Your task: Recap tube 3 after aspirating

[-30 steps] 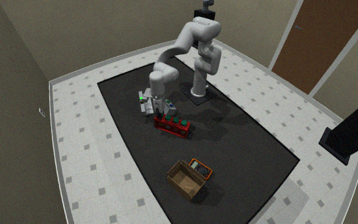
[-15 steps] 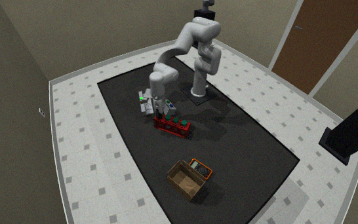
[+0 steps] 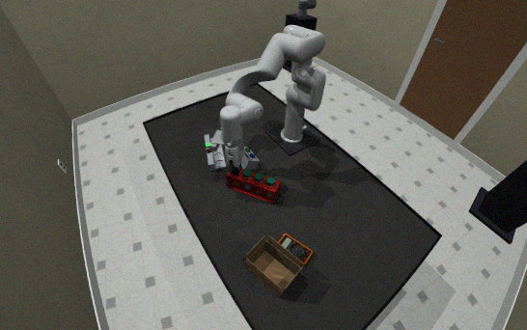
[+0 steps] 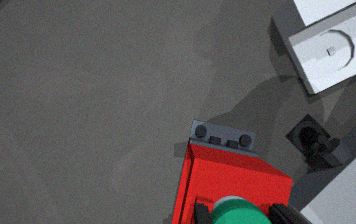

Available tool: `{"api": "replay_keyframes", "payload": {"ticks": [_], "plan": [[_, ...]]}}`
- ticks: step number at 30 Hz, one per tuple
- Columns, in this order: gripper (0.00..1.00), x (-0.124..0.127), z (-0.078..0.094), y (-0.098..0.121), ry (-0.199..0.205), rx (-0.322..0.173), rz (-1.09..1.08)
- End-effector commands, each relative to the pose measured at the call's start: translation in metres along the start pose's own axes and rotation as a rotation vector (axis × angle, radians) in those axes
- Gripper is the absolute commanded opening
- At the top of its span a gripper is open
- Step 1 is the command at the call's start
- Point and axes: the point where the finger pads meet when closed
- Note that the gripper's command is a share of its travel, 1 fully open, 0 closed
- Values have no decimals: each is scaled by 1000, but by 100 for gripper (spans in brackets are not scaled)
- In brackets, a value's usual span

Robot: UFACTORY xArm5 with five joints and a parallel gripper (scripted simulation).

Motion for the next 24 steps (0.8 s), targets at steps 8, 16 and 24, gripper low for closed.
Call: {"api": "replay_keyframes", "payload": {"ticks": [8, 16, 24], "plan": [[0, -1, -1, -1, -3, 2, 223], [0, -1, -1, -1, -4, 2, 343], [0, -1, -1, -1, -4, 2, 452]]}}
Point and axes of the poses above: the point where the finger pads meet when closed, its own z axis out along the fingers, its own x axis across the jaws, y = z × x, and after that the axes turned 10 degrees about -z, right-handed
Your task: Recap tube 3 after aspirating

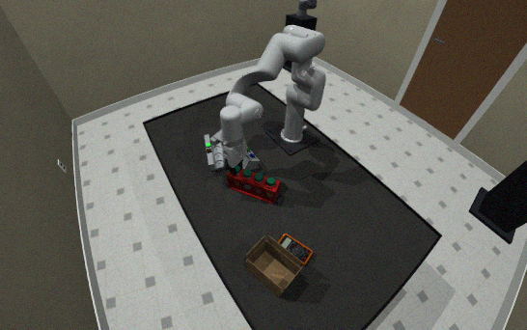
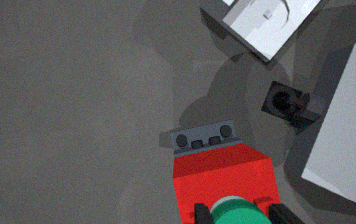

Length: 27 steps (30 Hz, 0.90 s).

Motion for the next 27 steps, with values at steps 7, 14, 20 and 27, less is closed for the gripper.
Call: {"api": "replay_keyframes", "payload": {"ticks": [7, 14, 20, 27], "plan": [[46, -1, -2, -1, -4, 1, 31], [46, -1, -2, 0, -4, 1, 31], [46, -1, -14, 0, -4, 1, 31], [46, -1, -35, 0, -4, 1, 31]]}}
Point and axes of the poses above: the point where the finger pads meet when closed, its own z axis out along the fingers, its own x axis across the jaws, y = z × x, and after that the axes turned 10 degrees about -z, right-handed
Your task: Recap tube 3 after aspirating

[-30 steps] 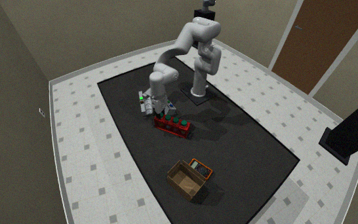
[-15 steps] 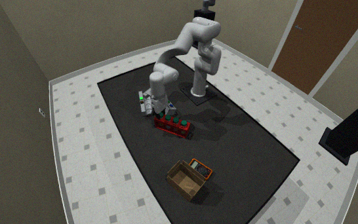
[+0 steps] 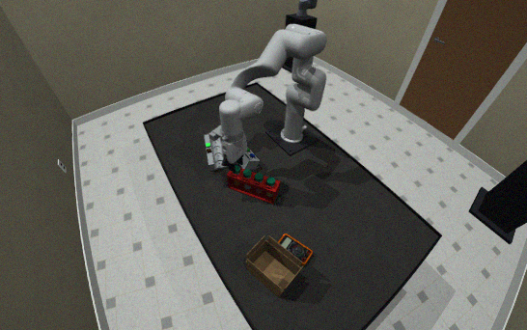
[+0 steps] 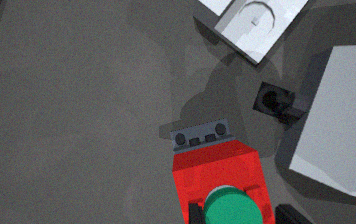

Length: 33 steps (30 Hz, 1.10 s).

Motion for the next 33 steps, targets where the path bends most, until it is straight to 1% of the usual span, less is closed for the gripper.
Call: {"api": "replay_keyframes", "payload": {"ticks": [1, 4, 7, 8, 10, 13, 17, 21, 25, 27, 33], "plan": [[46, -1, -15, 0, -4, 1, 0], [46, -1, -24, 0, -4, 1, 0], [46, -1, -24, 0, -4, 1, 0], [0, 7, -24, -2, -4, 1, 83], [0, 7, -24, -2, -4, 1, 83], [0, 31, -24, -8, -4, 0, 333], [0, 57, -24, -14, -4, 0, 344], [0, 57, -24, -14, -4, 0, 344], [0, 86, -9, -20, -4, 1, 344], [0, 86, -9, -20, -4, 1, 344], [0, 128, 12, -30, -3, 1, 344]]}}
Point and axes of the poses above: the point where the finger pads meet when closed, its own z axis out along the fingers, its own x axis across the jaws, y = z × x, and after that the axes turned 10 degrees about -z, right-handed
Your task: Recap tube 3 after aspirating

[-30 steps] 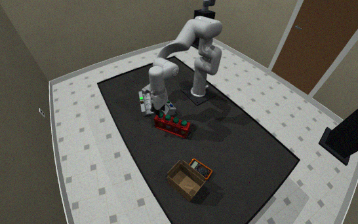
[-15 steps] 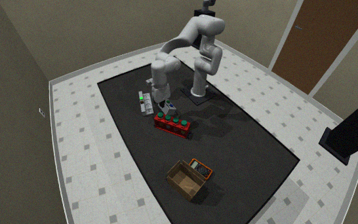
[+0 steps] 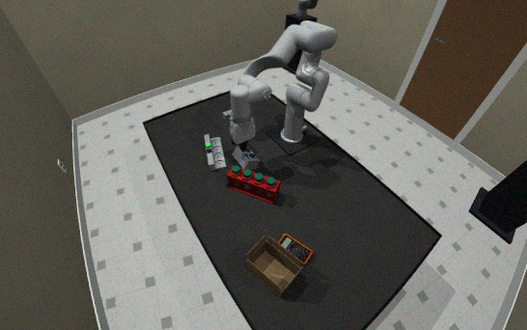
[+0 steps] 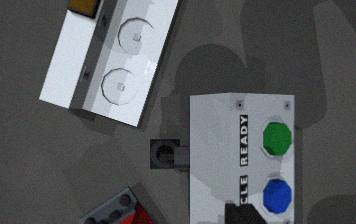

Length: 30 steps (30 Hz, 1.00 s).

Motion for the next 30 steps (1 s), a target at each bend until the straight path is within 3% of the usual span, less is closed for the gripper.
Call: {"api": "replay_keyframes", "payload": {"ticks": [1, 6, 15, 21, 30], "plan": [[0, 25, 13, -18, -9, 0, -1], [0, 52, 29, -35, -9, 1, -1], [0, 52, 29, -35, -9, 1, -1], [0, 52, 47, -35, -9, 1, -1], [0, 52, 47, -35, -9, 1, -1]]}}
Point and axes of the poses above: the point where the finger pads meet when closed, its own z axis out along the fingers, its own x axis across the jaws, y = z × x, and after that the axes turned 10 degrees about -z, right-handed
